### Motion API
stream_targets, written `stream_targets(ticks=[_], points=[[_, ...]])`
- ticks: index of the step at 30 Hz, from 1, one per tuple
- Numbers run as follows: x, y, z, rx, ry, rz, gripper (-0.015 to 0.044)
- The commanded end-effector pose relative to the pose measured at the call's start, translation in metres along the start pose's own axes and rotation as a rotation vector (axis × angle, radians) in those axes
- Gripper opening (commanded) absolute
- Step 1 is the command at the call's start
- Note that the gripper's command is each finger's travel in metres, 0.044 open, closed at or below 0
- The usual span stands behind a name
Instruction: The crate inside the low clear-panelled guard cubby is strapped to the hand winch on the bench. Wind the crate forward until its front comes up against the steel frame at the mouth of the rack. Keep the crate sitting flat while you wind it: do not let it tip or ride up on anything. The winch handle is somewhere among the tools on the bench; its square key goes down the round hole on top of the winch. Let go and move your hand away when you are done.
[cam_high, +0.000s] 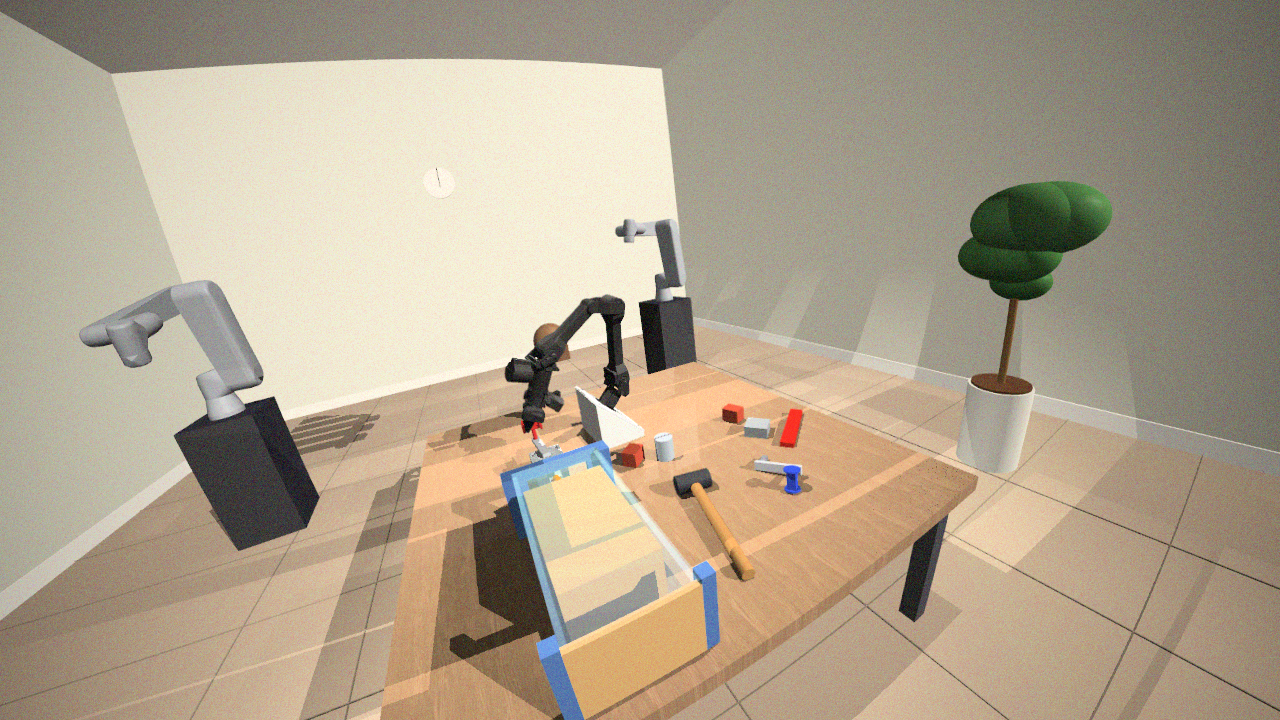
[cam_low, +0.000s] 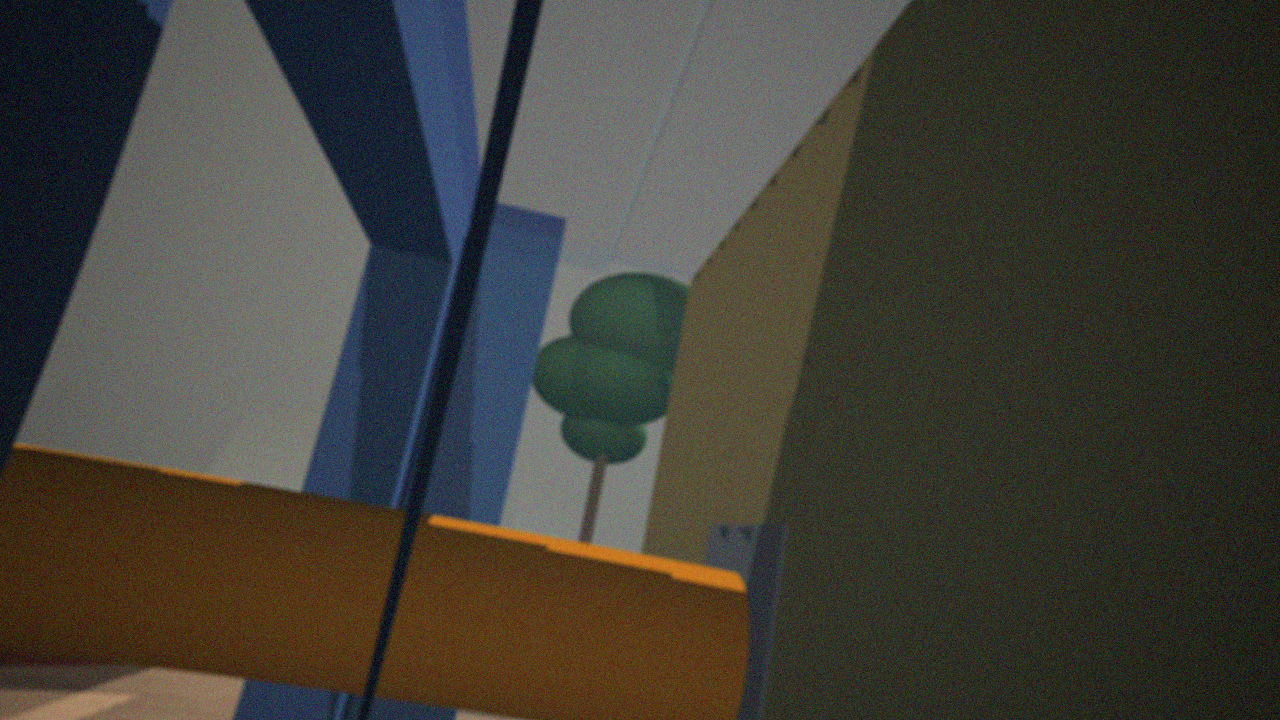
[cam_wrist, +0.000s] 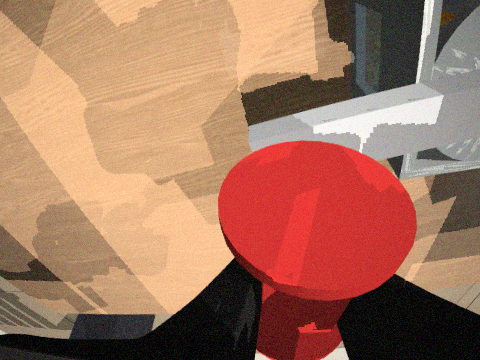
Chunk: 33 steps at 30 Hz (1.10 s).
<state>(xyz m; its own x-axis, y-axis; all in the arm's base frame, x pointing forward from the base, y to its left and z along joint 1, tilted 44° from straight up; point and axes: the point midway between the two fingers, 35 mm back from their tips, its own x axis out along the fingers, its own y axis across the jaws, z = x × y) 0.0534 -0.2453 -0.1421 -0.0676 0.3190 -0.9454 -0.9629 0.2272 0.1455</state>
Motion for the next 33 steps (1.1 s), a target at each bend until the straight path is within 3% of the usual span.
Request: stream_targets(ticks=[1, 33], points=[[0.009, -0.01, -0.015, -0.002, 0.003, -0.01, 0.0], [0.02, -0.034, -0.041, -0.002, 0.006, -0.012, 0.0]])
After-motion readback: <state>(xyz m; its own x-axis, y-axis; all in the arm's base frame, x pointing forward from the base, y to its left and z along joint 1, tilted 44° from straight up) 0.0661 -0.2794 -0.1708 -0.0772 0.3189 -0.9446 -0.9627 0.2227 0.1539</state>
